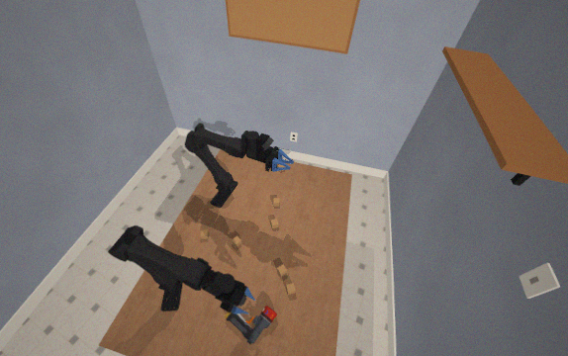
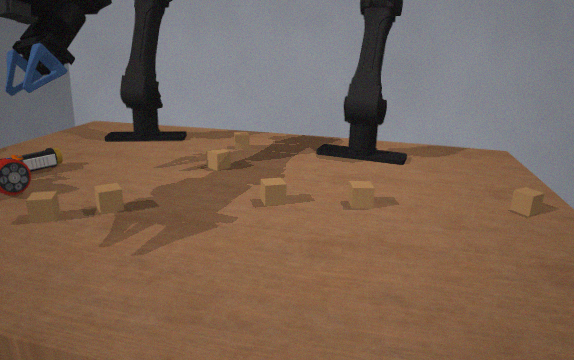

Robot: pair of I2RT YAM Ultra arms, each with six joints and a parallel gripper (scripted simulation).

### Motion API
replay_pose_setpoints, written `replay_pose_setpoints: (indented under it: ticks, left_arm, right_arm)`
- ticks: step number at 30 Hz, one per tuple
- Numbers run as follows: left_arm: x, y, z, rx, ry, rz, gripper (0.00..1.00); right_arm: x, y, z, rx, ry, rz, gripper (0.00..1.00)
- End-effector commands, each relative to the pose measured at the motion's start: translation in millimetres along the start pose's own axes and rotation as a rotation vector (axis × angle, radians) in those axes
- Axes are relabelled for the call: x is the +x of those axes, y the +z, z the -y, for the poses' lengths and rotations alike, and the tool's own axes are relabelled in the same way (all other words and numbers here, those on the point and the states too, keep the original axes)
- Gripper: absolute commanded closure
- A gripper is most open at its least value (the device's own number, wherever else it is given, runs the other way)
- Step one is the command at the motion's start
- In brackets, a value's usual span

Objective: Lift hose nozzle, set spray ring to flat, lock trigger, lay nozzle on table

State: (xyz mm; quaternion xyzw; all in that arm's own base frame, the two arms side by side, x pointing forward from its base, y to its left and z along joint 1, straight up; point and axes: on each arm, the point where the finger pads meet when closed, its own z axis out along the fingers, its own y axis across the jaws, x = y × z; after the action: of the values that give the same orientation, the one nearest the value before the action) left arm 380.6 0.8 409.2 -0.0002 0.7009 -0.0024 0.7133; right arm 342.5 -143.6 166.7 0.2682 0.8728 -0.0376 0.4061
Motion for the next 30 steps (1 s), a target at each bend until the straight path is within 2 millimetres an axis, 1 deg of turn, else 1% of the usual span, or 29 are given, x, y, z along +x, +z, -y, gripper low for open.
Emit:
replay_pose_setpoints:
  ticks: [1, 5, 7, 8, 9, 10, 11, 12, 14, 15, 17, 18, 19, 22, 24, 25, 26, 27, 28, 29, 30]
  left_arm:
    - [-24.8, -5.9, 4.3, 0.007, -0.001, 0.048, 0.63]
    - [-20.5, -2.2, 4.8, 0.008, 0.000, 0.035, 0.63]
    - [-20.5, -2.2, 4.8, 0.008, 0.000, 0.035, 0.63]
    - [-16.1, -2.1, 0.7, -0.003, 0.000, 0.032, 0.63]
    - [-19.1, 1.0, 5.2, 0.009, 0.001, 0.033, 0.63]
    - [-21.8, -2.1, 1.9, 0.001, 0.001, 0.039, 0.63]
    - [-20.9, -2.3, 1.1, -0.001, 0.001, 0.035, 0.63]
    - [-25.4, -1.6, 0.6, 0.001, 0.002, 0.053, 0.63]
    - [-23.3, -0.8, 0.6, 0.001, 0.002, 0.046, 0.63]
    - [-17.4, 2.1, -1.0, -0.004, 0.003, 0.025, 0.63]
    - [-22.4, -5.6, -1.1, -0.005, 0.004, 0.044, 0.63]
    - [-33.4, -10.8, -2.4, -0.009, 0.005, 0.071, 0.63]
    - [-28.5, -7.0, -2.5, -0.009, 0.005, 0.055, 0.63]
    - [-25.1, -5.2, -4.3, -0.015, 0.006, 0.043, 0.63]
    - [-25.1, -5.2, -4.3, -0.015, 0.006, 0.043, 0.63]
    - [-20.4, -3.3, -1.9, -0.008, 0.004, 0.038, 0.63]
    - [-29.2, -5.8, -5.9, -0.021, 0.007, 0.058, 0.63]
    - [-27.7, -5.4, -5.6, -0.019, 0.007, 0.053, 0.63]
    - [-26.3, -5.0, -5.4, -0.018, 0.006, 0.047, 0.63]
    - [-24.3, -4.1, -6.5, -0.020, 0.006, 0.039, 0.63]
    - [-23.9, -3.8, -6.5, -0.021, 0.006, 0.038, 0.63]
  right_arm:
    - [-53.7, -19.4, -25.3, -0.058, -0.065, 0.174, 0.50]
    - [-72.1, -35.4, -46.5, -0.104, -0.109, 0.250, 0.50]
    - [-72.1, -35.4, -46.5, -0.104, -0.109, 0.250, 0.50]
    - [-73.0, -33.3, -50.3, -0.111, -0.119, 0.251, 0.50]
    - [-75.3, -36.6, -55.0, -0.121, -0.125, 0.263, 0.50]
    - [-83.1, -48.7, -61.1, -0.139, -0.135, 0.301, 0.50]
    - [-85.5, -50.5, -66.1, -0.150, -0.145, 0.312, 0.50]
    - [-91.6, -57.5, -73.9, -0.171, -0.158, 0.338, 0.50]
    - [-97.9, -66.0, -83.0, -0.190, -0.176, 0.371, 0.50]
    - [-103.1, -71.3, -87.2, -0.195, -0.184, 0.395, 0.50]
    - [-108.9, -79.6, -96.8, -0.217, -0.202, 0.425, 0.50]
    - [-112.0, -83.1, -102.0, -0.229, -0.211, 0.440, 0.50]
    - [-115.1, -88.5, -106.7, -0.240, -0.219, 0.458, 0.50]
    - [-124.4, -106.4, -120.5, -0.275, -0.242, 0.515, 0.50]
    - [-124.4, -106.4, -120.5, -0.275, -0.242, 0.515, 0.50]
    - [-124.6, -104.4, -125.0, -0.283, -0.251, 0.515, 0.50]
    - [-124.3, -106.4, -129.0, -0.294, -0.255, 0.518, 0.50]
    - [-130.7, -123.9, -132.5, -0.311, -0.259, 0.562, 0.50]
    - [-132.3, -127.0, -136.9, -0.321, -0.266, 0.573, 0.50]
    - [-136.4, -136.0, -142.4, -0.338, -0.275, 0.599, 0.50]
    - [-137.8, -140.9, -146.1, -0.348, -0.281, 0.613, 0.50]
